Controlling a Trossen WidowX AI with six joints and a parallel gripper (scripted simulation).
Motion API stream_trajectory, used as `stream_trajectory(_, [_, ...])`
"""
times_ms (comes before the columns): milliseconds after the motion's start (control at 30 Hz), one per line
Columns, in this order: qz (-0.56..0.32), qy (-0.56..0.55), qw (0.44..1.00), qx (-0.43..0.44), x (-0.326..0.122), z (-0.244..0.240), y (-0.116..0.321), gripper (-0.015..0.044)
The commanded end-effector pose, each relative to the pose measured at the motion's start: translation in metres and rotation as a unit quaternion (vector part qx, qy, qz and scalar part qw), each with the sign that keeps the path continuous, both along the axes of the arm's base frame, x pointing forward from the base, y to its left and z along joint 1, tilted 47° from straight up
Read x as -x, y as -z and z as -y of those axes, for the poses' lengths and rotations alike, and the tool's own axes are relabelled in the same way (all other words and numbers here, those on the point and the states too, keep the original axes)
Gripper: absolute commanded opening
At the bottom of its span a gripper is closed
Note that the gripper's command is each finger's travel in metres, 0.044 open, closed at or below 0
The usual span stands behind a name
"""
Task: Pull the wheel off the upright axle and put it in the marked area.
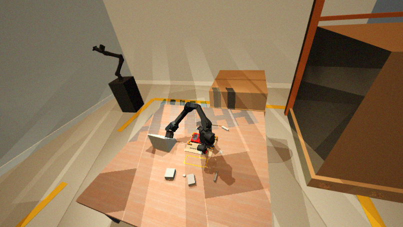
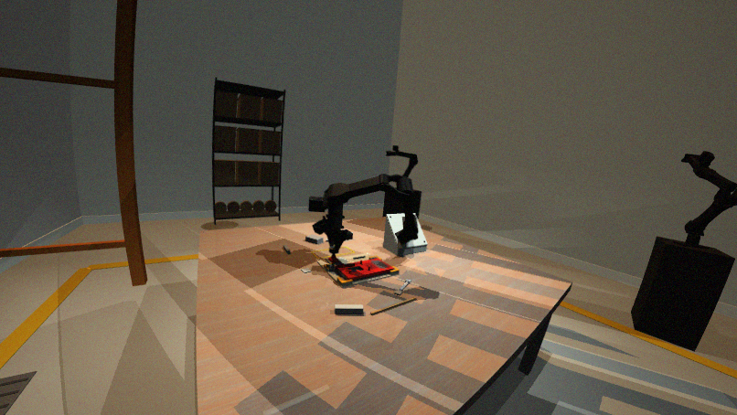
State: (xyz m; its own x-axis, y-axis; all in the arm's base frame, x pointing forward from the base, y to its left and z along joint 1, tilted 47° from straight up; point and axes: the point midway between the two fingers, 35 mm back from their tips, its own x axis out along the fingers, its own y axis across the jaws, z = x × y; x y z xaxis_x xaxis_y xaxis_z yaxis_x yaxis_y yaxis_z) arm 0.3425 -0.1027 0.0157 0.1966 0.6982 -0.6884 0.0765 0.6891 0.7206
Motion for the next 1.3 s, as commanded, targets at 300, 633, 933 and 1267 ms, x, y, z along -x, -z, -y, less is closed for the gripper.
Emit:
stream_trajectory(300, [0.004,0.004,1.000,0.002,0.0006,0.0070,-0.0049,0.0000])
stream_trajectory(633, [0.004,0.004,1.000,0.002,0.0014,0.0093,-0.0072,0.0000])
stream_trajectory(933, [0.004,0.004,1.000,0.002,0.0021,0.0113,-0.0093,0.0000])
stream_trajectory(1267, [0.004,0.005,1.000,0.002,0.0030,0.0135,-0.0115,0.0000])
